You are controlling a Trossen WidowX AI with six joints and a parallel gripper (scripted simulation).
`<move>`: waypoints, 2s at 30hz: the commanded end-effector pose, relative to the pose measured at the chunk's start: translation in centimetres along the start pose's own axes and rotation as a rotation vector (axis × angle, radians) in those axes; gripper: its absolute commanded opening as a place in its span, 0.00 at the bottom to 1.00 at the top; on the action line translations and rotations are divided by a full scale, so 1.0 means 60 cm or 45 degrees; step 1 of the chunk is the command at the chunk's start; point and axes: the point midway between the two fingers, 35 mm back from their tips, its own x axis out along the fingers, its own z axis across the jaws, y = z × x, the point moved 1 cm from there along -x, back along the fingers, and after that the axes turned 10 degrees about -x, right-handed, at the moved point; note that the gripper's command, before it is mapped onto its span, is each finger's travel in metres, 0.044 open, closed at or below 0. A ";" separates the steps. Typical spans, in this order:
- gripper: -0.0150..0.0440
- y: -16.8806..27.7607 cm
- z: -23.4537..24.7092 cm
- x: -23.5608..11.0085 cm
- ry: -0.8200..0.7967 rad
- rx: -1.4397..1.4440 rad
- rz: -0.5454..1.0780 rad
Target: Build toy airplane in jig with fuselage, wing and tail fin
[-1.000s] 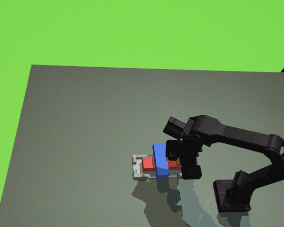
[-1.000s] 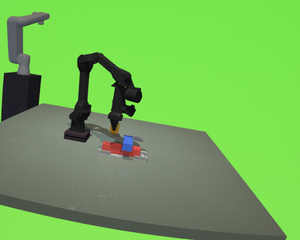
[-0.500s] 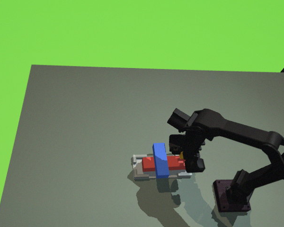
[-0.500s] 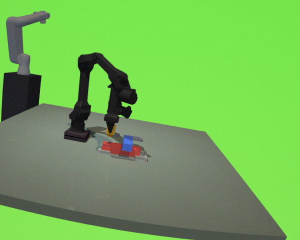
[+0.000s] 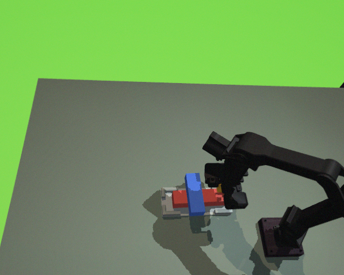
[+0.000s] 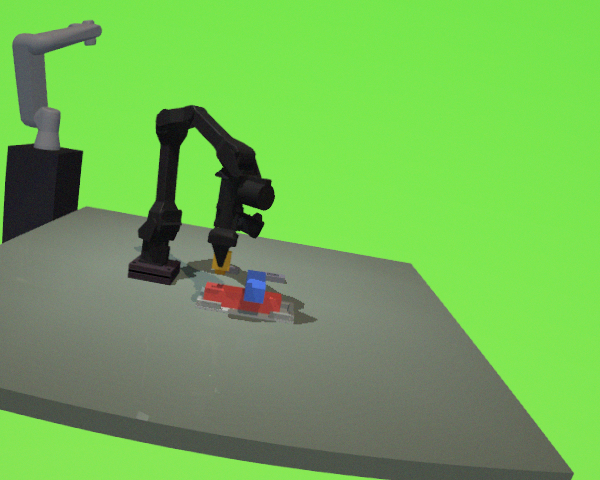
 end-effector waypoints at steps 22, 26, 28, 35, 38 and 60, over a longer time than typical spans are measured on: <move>0.36 0.000 0.000 0.062 0.000 -0.004 0.000; 0.33 0.000 0.000 0.060 -0.003 -0.007 0.003; 0.31 0.000 0.000 0.060 -0.003 -0.007 0.003; 0.25 0.000 0.000 0.060 -0.003 -0.007 0.003; 0.39 0.000 0.000 0.060 -0.003 -0.007 0.003; 0.69 0.000 0.000 -0.092 0.000 -0.004 0.000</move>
